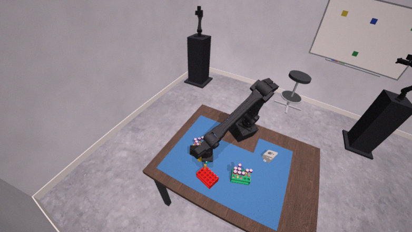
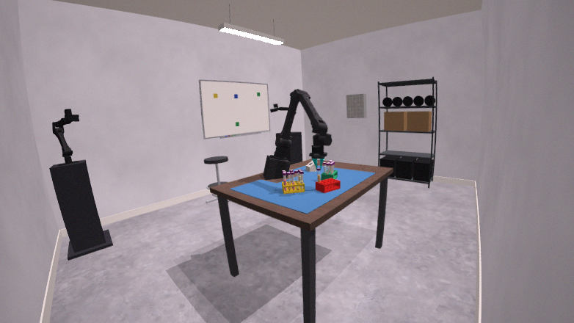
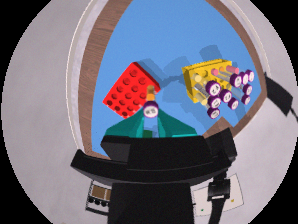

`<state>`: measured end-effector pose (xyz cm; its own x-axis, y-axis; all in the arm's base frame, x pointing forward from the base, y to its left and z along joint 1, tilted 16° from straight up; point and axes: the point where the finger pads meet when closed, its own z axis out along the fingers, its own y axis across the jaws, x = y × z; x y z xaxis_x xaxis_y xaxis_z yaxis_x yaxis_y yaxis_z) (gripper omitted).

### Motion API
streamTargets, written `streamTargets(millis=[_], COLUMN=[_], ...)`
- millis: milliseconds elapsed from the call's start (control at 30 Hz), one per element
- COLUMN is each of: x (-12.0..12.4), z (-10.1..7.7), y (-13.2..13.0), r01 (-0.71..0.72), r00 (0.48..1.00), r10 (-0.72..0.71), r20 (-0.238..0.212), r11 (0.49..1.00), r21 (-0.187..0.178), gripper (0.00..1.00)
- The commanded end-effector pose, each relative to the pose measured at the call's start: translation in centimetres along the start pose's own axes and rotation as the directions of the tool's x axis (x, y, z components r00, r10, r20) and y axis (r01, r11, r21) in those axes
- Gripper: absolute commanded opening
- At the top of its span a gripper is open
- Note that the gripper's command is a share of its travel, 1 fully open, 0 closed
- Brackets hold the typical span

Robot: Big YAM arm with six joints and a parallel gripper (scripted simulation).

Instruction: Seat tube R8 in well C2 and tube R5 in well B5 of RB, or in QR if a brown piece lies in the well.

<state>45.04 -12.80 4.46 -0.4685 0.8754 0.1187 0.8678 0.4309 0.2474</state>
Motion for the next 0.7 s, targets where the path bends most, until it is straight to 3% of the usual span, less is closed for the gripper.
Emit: streamTargets(millis=[0, 200, 267, 667], x=[-0.2, -0.1, -1.0, -0.3], z=[0.5, 0.9, 0.0, 1.4], y=[0.8, 0.6, 1.6, 0.9], r01=[0.000, -0.002, 0.002, 0.001], r00=[1.000, 1.000, 1.000, 1.000], r10=[0.000, 0.002, -0.002, -0.001], r20=[0.006, 0.004, 0.023, 0.008], r11=[1.000, 1.000, 1.000, 1.000], r21=[-0.006, -0.004, -0.021, -0.008], gripper=[0.00, 0.00, 0.00, 0.00])
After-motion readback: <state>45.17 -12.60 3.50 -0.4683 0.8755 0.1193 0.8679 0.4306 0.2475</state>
